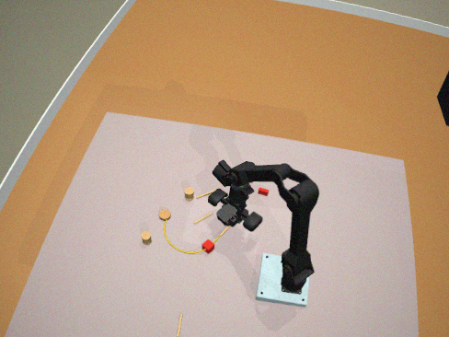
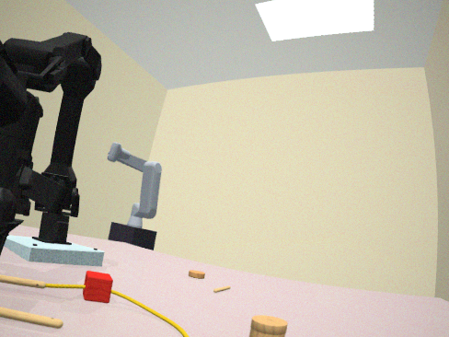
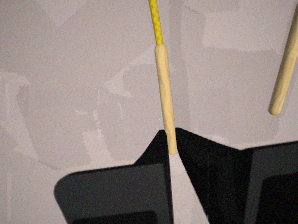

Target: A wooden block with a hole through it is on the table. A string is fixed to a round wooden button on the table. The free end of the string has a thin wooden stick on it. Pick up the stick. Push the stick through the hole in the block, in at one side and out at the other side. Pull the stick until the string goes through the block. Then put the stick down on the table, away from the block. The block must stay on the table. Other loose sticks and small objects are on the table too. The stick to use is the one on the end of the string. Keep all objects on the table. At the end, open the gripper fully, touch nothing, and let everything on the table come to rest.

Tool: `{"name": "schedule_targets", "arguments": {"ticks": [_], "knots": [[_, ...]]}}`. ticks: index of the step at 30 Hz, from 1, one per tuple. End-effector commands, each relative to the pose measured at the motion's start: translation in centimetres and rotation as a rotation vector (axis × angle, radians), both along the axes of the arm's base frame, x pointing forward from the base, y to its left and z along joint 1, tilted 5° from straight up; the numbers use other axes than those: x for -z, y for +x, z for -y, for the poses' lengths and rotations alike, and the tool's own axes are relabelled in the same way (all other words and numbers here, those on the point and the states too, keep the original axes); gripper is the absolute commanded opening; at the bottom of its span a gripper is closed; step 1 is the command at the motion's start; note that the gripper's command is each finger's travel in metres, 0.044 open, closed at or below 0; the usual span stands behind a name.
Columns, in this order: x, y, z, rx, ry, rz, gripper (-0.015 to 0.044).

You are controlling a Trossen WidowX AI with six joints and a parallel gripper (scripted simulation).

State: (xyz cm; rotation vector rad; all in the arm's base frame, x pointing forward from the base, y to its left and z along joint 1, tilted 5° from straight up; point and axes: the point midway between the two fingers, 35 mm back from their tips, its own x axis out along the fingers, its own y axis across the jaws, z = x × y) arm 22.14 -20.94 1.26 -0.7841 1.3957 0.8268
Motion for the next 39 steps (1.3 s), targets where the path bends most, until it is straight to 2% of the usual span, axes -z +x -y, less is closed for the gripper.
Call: {"name": "schedule_targets", "arguments": {"ticks": [1, 4, 12, 17, 24, 30, 33, 39], "knots": [[0.1, -0.1, 0.3, 0.001, -0.009, -0.002, 0.0000], [0.1, -0.1, 0.3, 0.001, -0.009, -0.002, 0.0000], [-1.0, 0.2, 0.0, 0.000, 0.000, 0.001, 0.0210], [-7.8, 0.6, -0.3, 0.001, -0.003, 0.009, 0.0210], [-8.0, 0.6, -0.4, 0.001, -0.003, 0.009, 0.0210], [-7.6, 0.7, -0.2, -0.003, -0.011, 0.017, 0.0368], [-9.6, 0.8, -0.3, -0.003, -0.008, 0.014, 0.0440], [-10.6, 0.8, -0.4, -0.003, -0.007, 0.013, 0.0440]]}}
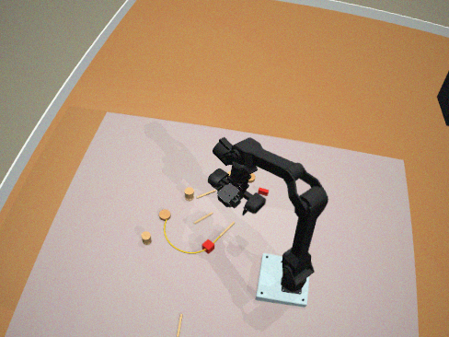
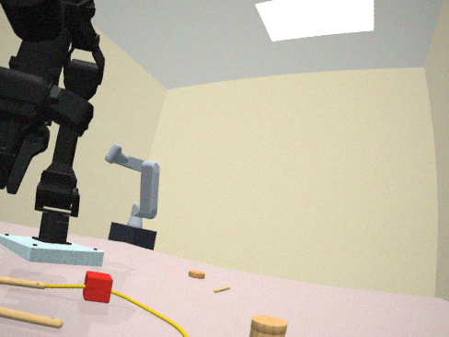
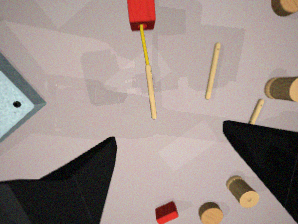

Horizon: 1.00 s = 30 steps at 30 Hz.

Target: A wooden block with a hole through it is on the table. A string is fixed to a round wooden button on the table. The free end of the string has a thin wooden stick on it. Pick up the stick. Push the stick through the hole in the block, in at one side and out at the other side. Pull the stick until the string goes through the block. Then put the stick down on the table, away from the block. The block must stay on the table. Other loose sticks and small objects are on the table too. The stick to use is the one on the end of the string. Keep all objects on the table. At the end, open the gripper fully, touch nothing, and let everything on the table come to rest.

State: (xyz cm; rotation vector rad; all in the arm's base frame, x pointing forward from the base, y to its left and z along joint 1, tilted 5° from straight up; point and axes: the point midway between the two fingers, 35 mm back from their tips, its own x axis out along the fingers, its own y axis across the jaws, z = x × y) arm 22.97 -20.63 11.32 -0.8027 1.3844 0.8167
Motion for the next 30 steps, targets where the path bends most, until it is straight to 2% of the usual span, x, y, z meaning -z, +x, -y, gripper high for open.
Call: {"name": "schedule_targets", "arguments": {"ticks": [1, 30], "knots": [[-0.41, -0.04, -0.09, 0.003, 0.003, -0.003, 0.0440], [-0.14, 0.00, -0.02, 0.000, 0.001, -0.001, 0.0440]]}}
